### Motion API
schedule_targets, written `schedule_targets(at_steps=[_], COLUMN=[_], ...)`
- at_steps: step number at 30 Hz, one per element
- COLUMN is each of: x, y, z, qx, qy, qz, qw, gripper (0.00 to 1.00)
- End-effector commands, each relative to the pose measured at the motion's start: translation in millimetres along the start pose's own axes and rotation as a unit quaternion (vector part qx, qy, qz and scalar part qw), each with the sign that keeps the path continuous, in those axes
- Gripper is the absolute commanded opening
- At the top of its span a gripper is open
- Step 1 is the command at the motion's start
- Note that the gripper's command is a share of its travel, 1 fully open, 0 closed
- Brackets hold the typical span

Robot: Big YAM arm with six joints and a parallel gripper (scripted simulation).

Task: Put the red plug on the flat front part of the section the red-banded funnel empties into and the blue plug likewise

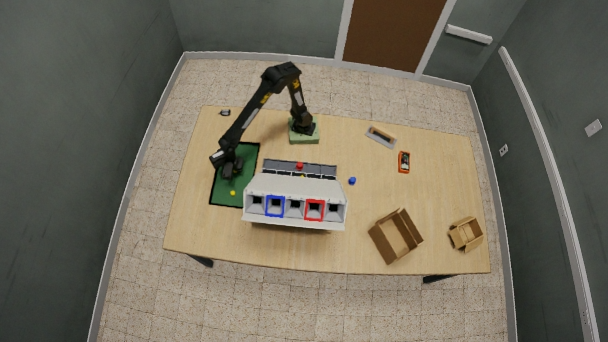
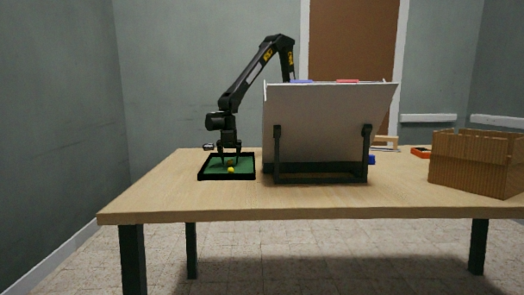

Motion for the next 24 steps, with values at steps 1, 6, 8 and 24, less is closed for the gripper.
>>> schedule_targets(at_steps=[1,6,8,24], x=[4.1,4.1,4.1,4.1], y=[-2.9,-2.9,-2.9,-2.9], z=[-5.1,-5.1,-5.1,-5.1], qx=[0.003,0.003,0.003,0.003], qy=[-0.003,-0.003,-0.003,-0.003], qz=[-0.005,-0.005,-0.005,-0.005], qw=[1.000,1.000,1.000,1.000], gripper=[0.56,0.56,0.56,0.00])
Point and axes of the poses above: the point where the finger pads meet when closed, its own y axis back along the fingers, its own z axis across the jaws, x = y × z, the point moved 2 cm from there along y, back along the fingers, and after that the axes turned 2 degrees about y, right-handed, at the moved point
